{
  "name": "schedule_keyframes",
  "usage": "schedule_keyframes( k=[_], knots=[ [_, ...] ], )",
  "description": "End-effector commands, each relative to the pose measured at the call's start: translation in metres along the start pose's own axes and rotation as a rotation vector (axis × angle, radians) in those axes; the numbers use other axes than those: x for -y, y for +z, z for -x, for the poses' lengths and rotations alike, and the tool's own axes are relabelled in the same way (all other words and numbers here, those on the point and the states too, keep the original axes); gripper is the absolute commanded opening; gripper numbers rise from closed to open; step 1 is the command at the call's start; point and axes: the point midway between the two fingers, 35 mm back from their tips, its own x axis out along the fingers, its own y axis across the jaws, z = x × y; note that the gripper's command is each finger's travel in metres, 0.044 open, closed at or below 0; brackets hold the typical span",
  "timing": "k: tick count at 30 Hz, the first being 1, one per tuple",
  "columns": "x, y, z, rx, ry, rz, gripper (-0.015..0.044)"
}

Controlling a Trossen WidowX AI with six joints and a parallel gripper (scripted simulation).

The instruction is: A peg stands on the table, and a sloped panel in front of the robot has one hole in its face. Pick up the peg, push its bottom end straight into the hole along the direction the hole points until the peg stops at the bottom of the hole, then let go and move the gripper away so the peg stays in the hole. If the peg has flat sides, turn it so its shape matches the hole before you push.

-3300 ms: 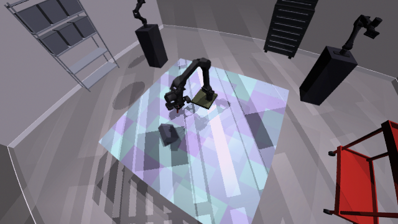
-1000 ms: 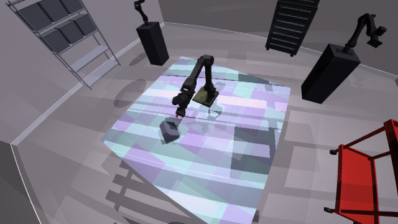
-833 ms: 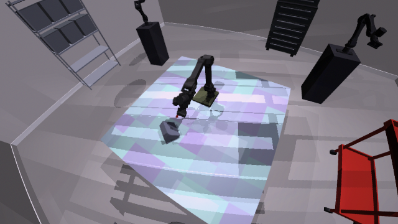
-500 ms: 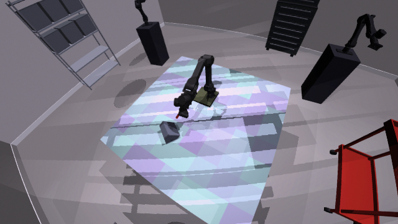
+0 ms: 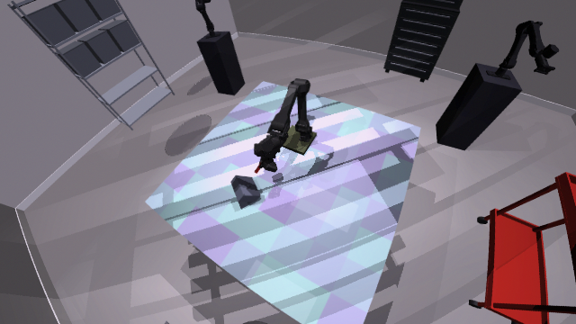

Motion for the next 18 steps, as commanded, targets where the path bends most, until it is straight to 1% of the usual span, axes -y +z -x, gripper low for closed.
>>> schedule_keyframes(
  k=[1,18],
  knots=[
    [-0.001,-0.003,0.0,0.011,0.001,0.043,0.0],
    [-0.012,-0.001,-0.02,0.049,0.023,0.134,0.0]
  ],
)
